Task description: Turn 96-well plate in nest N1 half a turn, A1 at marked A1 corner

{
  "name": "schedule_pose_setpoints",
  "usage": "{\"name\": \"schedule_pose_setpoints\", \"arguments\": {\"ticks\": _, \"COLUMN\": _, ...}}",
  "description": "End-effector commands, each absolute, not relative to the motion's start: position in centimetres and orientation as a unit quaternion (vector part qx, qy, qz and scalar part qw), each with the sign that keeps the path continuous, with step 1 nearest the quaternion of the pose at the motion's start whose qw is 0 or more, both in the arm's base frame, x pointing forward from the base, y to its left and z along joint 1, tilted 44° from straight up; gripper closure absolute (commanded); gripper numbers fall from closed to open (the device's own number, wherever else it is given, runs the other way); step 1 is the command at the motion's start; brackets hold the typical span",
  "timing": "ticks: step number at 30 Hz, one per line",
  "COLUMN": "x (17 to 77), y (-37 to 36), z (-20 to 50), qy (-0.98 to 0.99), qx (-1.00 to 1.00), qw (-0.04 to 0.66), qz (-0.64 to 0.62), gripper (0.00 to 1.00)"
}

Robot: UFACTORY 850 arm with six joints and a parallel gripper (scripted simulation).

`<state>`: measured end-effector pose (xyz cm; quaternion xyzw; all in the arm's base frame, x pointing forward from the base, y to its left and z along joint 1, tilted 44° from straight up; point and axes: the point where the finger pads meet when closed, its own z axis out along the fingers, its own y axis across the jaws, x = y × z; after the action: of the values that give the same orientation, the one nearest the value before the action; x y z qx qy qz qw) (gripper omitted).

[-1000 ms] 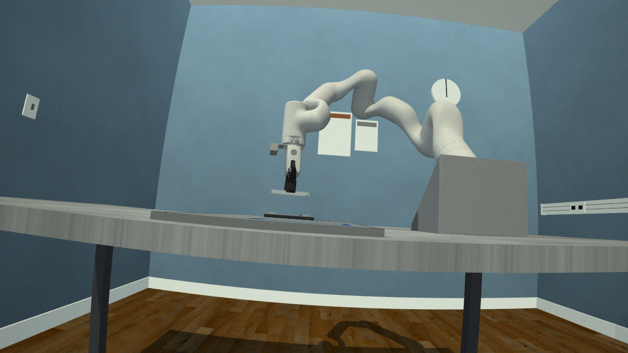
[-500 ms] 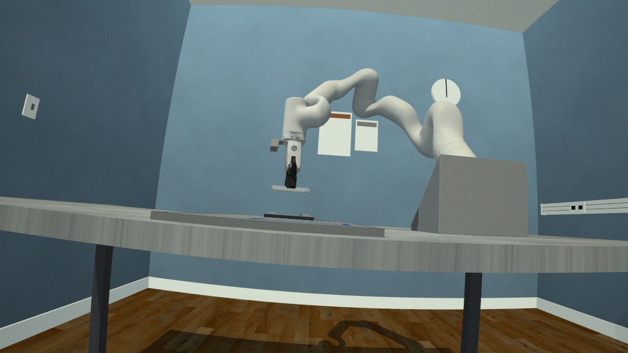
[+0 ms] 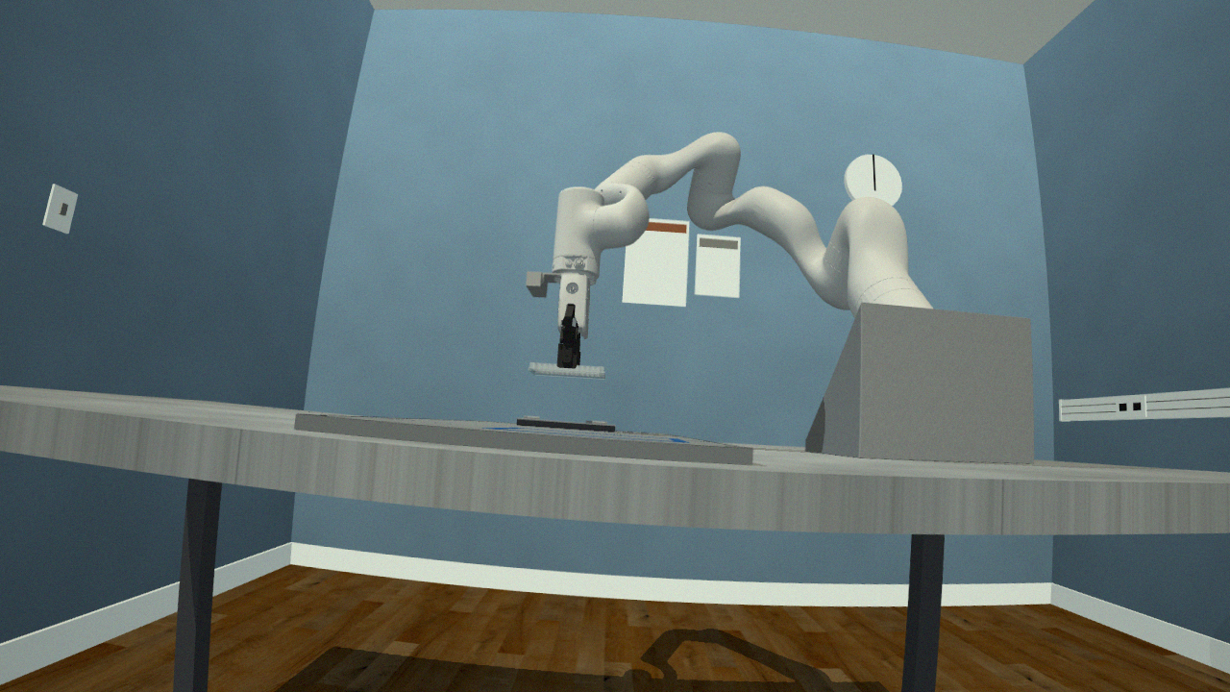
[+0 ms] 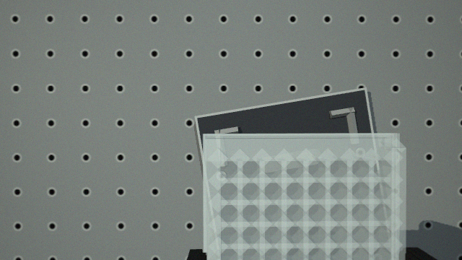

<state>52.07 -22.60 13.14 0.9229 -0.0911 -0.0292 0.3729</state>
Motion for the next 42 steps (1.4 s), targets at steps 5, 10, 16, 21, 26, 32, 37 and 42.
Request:
{"name": "schedule_pose_setpoints", "arguments": {"ticks": 5, "x": 52.1, "y": -21.0, "z": 11.6, "qy": -0.113, "qx": 0.919, "qw": 0.376, "qz": -0.016, "gripper": 1.00}}
{"name": "schedule_pose_setpoints", "arguments": {"ticks": 10, "x": 52.1, "y": -19.8, "z": 10.4, "qy": -0.113, "qx": 0.919, "qw": 0.376, "qz": -0.016, "gripper": 1.00}}
{"name": "schedule_pose_setpoints", "arguments": {"ticks": 16, "x": 52.1, "y": -18.4, "z": 9.0, "qy": -0.113, "qx": 0.919, "qw": 0.376, "qz": -0.016, "gripper": 1.00}}
{"name": "schedule_pose_setpoints", "arguments": {"ticks": 21, "x": 52.0, "y": -17.7, "z": 8.3, "qy": -0.113, "qx": 0.919, "qw": 0.376, "qz": -0.016, "gripper": 1.00}}
{"name": "schedule_pose_setpoints", "arguments": {"ticks": 26, "x": 52.0, "y": -16.6, "z": 7.1, "qy": -0.113, "qx": 0.919, "qw": 0.376, "qz": -0.016, "gripper": 1.00}}
{"name": "schedule_pose_setpoints", "arguments": {"ticks": 32, "x": 52.0, "y": -15.2, "z": 5.6, "qy": -0.113, "qx": 0.919, "qw": 0.376, "qz": -0.016, "gripper": 1.00}}
{"name": "schedule_pose_setpoints", "arguments": {"ticks": 37, "x": 52.0, "y": -14.5, "z": 4.9, "qy": -0.113, "qx": 0.919, "qw": 0.376, "qz": -0.016, "gripper": 1.00}}
{"name": "schedule_pose_setpoints", "arguments": {"ticks": 42, "x": 52.0, "y": -13.3, "z": 3.7, "qy": -0.113, "qx": 0.919, "qw": 0.376, "qz": -0.016, "gripper": 1.00}}
